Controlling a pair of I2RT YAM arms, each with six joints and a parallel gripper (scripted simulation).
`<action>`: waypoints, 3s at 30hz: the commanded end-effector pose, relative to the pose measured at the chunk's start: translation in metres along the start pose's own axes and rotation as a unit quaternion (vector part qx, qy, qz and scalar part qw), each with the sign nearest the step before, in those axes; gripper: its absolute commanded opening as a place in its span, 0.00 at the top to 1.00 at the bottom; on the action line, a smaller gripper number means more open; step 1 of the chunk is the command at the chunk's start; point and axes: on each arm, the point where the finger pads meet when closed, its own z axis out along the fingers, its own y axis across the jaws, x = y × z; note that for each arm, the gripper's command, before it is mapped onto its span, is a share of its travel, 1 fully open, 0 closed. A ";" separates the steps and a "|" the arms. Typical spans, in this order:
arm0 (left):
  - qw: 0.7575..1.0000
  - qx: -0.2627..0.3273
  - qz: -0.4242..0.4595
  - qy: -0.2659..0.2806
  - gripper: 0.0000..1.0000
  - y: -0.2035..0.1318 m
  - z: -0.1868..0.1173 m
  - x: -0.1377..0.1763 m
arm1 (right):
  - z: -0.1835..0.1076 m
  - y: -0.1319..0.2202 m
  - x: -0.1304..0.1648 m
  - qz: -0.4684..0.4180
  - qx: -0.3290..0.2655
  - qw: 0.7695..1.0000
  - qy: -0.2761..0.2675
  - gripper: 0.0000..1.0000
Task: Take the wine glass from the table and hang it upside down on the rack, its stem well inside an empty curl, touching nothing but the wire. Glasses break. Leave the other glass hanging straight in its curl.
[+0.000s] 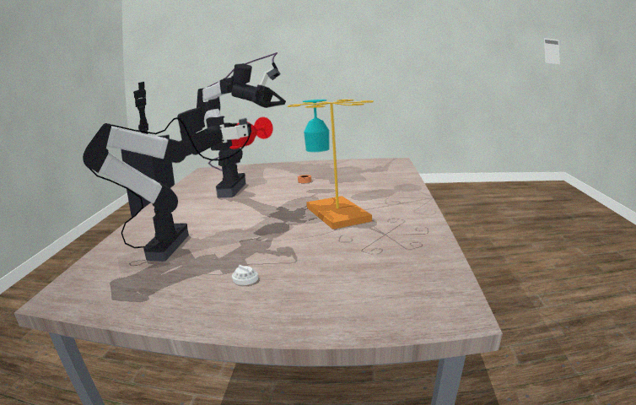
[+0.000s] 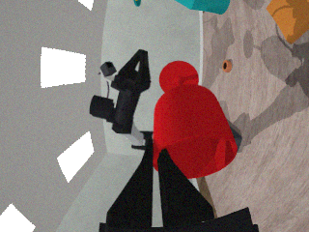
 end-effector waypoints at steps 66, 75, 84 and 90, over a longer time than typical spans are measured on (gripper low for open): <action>0.978 0.075 0.195 -0.006 0.85 -0.022 -0.097 0.121 | 0.000 0.026 0.001 -0.023 -0.032 0.999 0.002 1.00; 0.978 0.075 0.196 -0.006 0.85 -0.022 -0.097 0.121 | 0.000 0.026 0.001 -0.023 -0.032 0.999 0.002 1.00; 0.980 0.072 0.187 -0.006 0.85 -0.019 -0.085 0.123 | 0.000 0.026 0.001 -0.023 -0.032 0.999 0.002 1.00; 0.978 0.087 0.192 -0.005 0.85 -0.028 -0.079 0.123 | 0.000 0.026 0.001 -0.023 -0.032 0.999 0.002 1.00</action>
